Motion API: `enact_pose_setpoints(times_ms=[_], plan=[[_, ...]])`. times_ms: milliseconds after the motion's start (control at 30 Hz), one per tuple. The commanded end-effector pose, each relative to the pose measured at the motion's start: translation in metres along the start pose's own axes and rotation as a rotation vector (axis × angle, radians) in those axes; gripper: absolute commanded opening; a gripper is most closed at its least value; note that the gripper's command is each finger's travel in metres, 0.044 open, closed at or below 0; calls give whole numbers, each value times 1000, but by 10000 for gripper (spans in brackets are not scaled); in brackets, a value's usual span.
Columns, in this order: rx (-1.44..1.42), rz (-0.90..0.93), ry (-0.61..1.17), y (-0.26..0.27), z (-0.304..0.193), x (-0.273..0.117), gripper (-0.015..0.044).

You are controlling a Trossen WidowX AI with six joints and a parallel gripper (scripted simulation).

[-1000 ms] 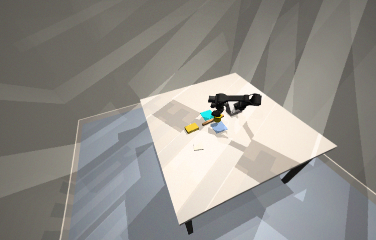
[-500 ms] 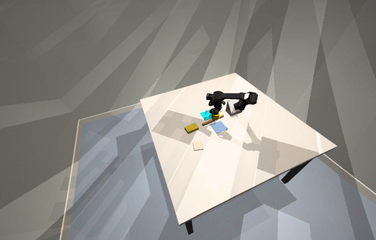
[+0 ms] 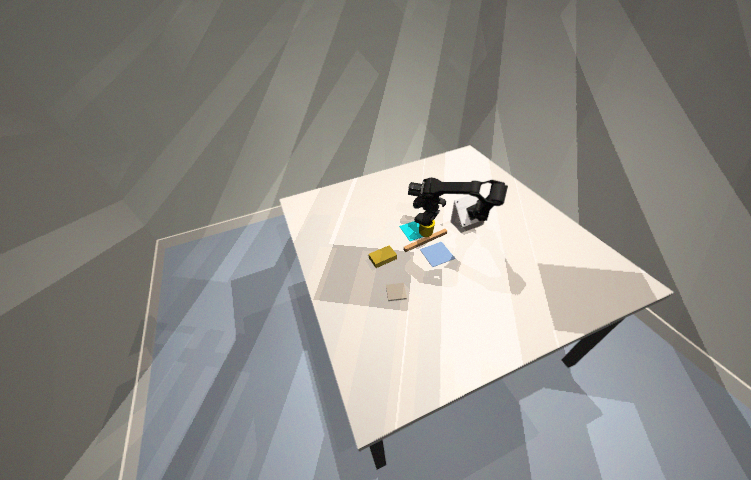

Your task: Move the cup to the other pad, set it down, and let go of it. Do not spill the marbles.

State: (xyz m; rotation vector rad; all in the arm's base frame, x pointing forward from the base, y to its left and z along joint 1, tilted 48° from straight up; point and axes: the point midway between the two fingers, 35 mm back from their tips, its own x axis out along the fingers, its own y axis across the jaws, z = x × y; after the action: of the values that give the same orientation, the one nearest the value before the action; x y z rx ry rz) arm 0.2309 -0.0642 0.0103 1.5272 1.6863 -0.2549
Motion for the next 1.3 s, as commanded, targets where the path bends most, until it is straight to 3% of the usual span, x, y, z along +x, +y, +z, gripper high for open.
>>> enact_pose_setpoints(times_ms=[0, 1267], plan=[[-7, 1, -8, -2, 9, -2, 0], [-8, 0, -11, -30, 75, -6, 0]])
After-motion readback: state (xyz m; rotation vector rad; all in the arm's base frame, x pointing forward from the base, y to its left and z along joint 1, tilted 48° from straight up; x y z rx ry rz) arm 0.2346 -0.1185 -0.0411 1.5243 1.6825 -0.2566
